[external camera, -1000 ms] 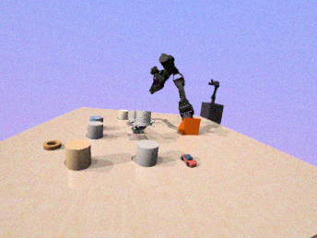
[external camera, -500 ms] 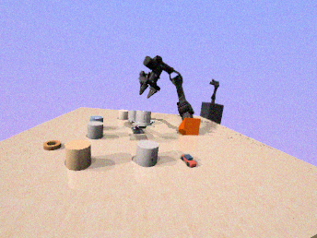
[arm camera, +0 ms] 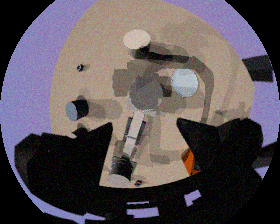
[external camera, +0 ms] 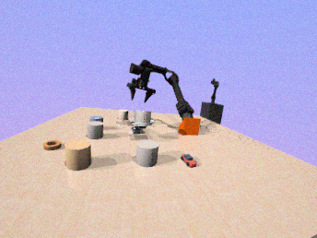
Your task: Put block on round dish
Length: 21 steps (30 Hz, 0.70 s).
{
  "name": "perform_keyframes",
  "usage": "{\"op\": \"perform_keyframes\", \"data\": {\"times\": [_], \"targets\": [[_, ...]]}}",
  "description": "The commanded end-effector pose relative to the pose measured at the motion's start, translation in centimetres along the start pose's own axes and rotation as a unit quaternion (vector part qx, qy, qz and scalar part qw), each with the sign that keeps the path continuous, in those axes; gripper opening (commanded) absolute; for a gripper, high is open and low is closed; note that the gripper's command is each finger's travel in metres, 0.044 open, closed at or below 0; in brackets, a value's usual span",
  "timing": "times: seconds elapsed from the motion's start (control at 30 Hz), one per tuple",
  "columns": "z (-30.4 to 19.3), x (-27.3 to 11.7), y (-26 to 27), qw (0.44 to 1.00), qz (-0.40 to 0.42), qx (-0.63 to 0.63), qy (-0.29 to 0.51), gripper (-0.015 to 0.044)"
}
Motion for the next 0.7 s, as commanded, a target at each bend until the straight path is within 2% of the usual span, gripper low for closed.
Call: {"op": "perform_keyframes", "data": {"times": [0.0,0.27,0.67], "targets": [[1.2,1.2,0.3,0.998,-0.024,0.055,0.016,0.044],[3.6,3.6,0.2,0.984,-0.068,0.163,0.035,0.044],[3.5,5.3,0.0,0.983,-0.069,0.166,0.035,0.044]]}}
Point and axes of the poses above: the point midway between the two fingers, 35 mm back from their tips, its own x axis out along the fingers, its own y axis across the jaws, z = x × y, the point moved 4 cm from there along -x, back along the fingers, and after that the axes turned 3 degrees about -x, right-handed, at the moved point
